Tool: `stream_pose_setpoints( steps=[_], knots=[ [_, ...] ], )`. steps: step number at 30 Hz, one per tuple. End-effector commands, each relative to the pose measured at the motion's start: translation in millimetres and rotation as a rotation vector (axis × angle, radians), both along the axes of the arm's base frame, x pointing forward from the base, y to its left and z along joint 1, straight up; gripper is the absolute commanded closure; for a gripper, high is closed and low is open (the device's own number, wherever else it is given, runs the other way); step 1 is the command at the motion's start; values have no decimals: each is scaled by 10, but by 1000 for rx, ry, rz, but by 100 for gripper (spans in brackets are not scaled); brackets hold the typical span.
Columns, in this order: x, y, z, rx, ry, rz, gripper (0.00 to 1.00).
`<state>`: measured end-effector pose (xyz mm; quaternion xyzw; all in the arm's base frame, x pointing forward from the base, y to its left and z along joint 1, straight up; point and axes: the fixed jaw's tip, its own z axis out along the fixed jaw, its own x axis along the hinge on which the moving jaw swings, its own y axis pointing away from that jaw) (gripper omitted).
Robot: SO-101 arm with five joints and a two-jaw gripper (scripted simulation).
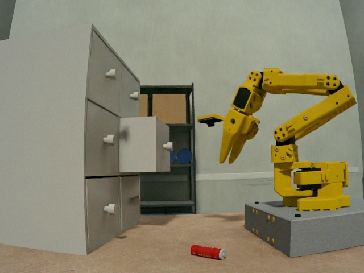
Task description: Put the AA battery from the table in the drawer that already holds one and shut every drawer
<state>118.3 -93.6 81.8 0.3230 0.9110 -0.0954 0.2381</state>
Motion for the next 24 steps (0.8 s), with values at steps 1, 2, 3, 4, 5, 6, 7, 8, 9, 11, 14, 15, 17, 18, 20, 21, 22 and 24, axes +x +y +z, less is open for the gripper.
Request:
stream_pose_setpoints(
  steps=[1,2,3,4,5,6,7,8,9,11,14,15,17,18,20,21,22,24],
  knots=[
    [-11,-4,-19,-2,1,-2,79],
    [-11,-4,-19,-2,1,-2,79],
    [-11,-4,-19,-2,1,-2,79],
    [-11,-4,-19,-2,1,-2,79],
    [-11,-4,-19,-2,1,-2,79],
    [-11,-4,-19,-2,1,-2,79],
    [26,-38,31,-32,-37,-6,79],
    [61,-70,83,-63,-74,-10,79],
    [94,-101,138,-93,-112,-14,79],
    [155,-157,257,-154,-189,-21,79],
    [230,-227,453,-244,-304,-32,79],
    [250,-246,522,-274,-343,-35,79],
    [283,-278,667,-333,-420,-41,79],
    [296,-291,742,-363,-459,-43,79],
    [313,-309,895,-421,-537,-48,79],
    [315,-311,923,-432,-551,-49,79],
    [315,-311,923,-432,-551,-49,79],
    [315,-311,923,-432,-551,-49,79]
  ],
)
